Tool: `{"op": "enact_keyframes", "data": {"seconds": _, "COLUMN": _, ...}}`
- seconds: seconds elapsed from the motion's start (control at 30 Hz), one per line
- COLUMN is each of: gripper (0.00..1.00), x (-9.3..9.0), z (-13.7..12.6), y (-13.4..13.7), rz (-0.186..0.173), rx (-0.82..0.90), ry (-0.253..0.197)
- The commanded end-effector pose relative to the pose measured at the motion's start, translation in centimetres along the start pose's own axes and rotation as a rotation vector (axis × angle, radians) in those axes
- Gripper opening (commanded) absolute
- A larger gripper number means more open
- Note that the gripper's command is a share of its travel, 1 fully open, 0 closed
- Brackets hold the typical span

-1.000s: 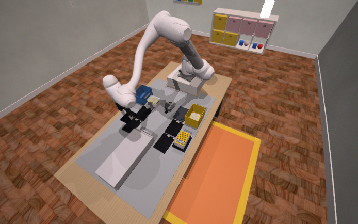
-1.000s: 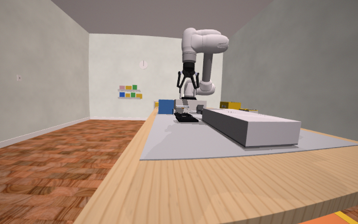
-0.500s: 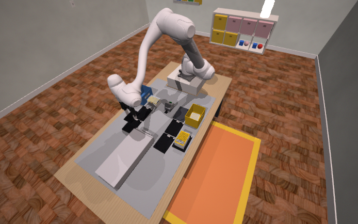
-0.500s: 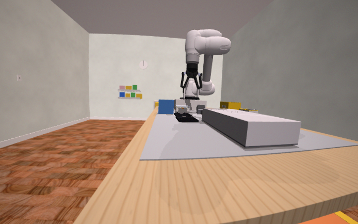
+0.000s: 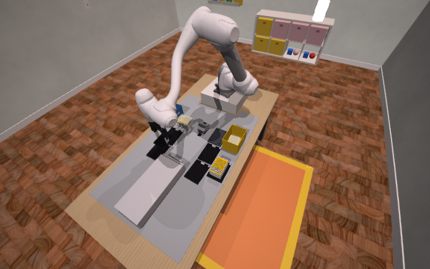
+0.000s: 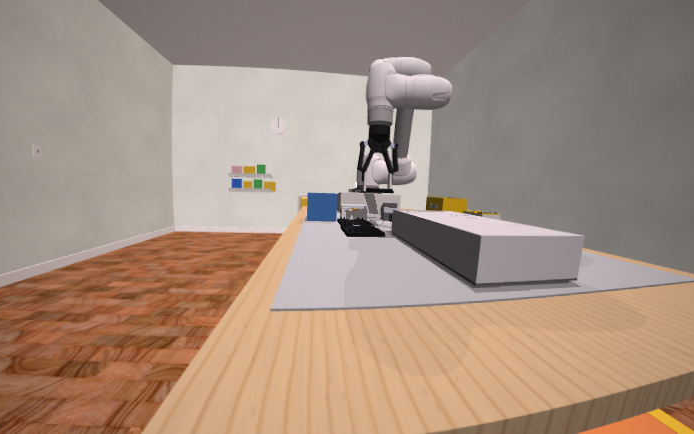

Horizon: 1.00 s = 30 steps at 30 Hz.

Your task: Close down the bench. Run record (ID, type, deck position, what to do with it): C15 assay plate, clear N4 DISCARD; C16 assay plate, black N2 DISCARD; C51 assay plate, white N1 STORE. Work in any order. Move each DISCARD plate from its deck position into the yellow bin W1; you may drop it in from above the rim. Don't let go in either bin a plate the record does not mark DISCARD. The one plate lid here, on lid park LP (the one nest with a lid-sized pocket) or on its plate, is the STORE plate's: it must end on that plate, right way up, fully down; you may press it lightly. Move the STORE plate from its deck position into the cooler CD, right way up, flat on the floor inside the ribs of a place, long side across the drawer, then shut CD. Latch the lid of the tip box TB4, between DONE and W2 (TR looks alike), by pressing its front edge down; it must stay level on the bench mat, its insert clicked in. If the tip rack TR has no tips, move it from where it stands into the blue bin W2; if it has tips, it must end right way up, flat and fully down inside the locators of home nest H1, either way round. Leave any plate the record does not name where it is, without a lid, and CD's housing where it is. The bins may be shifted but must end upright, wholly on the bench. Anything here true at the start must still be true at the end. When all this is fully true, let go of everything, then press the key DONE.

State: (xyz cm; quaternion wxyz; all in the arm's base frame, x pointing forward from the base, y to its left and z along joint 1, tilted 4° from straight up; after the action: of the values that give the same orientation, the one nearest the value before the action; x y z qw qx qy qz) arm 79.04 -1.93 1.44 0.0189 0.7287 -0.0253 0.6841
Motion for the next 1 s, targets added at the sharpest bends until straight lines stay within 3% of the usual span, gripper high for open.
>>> {"op": "enact_keyframes", "data": {"seconds": 0.0, "gripper": 0.00, "x": 0.0, "z": -0.6, "y": -0.9, "rz": 0.002, "rx": 0.000, "ry": 0.003}}
{"op": "enact_keyframes", "data": {"seconds": 0.97, "gripper": 0.00, "x": 0.0, "z": -5.9, "y": -5.9, "rz": 0.002, "rx": 0.000, "ry": 0.003}}
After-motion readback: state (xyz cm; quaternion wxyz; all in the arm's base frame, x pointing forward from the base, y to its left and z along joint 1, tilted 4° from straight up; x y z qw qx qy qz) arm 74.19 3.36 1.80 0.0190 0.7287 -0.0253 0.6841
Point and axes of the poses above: the point where the finger pads meet when closed, its own x axis back along the fingers, its own y axis across the jaws, z = x × y, the point moved 1 cm from there along x, back along the fingers, and after that the axes turned 12 degrees about -x, right-handed, at the moved point
